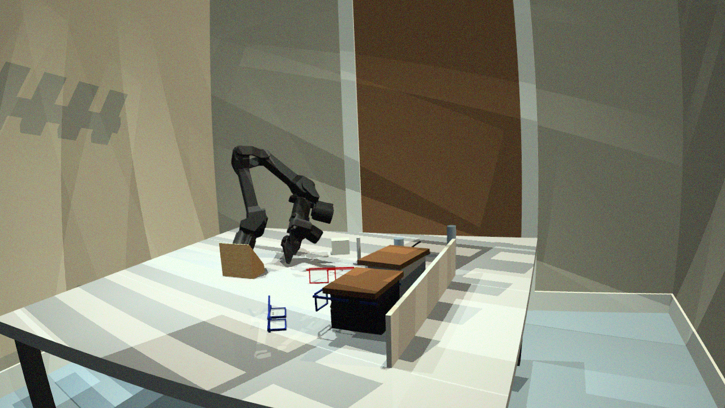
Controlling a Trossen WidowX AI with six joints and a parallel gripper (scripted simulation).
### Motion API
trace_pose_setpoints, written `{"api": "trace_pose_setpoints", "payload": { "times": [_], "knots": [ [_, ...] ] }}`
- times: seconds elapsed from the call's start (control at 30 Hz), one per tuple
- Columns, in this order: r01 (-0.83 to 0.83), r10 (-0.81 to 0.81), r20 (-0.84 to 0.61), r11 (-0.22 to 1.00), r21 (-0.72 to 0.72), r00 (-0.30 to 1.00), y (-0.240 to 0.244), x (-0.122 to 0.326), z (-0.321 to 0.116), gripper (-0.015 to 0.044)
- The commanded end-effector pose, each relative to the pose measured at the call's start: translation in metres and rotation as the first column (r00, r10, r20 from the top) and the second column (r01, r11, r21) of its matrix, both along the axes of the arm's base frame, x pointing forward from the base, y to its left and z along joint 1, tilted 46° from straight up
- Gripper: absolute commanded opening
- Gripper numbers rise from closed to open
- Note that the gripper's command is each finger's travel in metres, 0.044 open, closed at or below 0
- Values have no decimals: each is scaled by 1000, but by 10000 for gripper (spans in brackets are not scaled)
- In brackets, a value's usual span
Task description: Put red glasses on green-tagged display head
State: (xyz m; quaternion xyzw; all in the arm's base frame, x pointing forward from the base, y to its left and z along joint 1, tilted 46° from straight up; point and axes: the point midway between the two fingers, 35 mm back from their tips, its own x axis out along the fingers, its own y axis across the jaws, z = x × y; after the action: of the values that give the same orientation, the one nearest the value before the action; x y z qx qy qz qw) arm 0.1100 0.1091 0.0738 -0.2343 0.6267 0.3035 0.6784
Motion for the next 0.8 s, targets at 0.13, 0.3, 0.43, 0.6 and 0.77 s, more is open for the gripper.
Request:
{"api": "trace_pose_setpoints", "payload": {
  "times": [0.13,0.3,0.43,0.6,0.77],
  "knots": [
    [0,0,0,1000,0,1000,0,0,0,440],
    [3,-3,-19,1000,1,1000,0,4,0,387],
    [28,-23,-127,999,31,992,-3,29,-3,282],
    [84,-50,-247,988,129,968,-16,67,-12,200],
    [175,-75,-325,940,292,943,-38,105,-24,200]
  ]
}}
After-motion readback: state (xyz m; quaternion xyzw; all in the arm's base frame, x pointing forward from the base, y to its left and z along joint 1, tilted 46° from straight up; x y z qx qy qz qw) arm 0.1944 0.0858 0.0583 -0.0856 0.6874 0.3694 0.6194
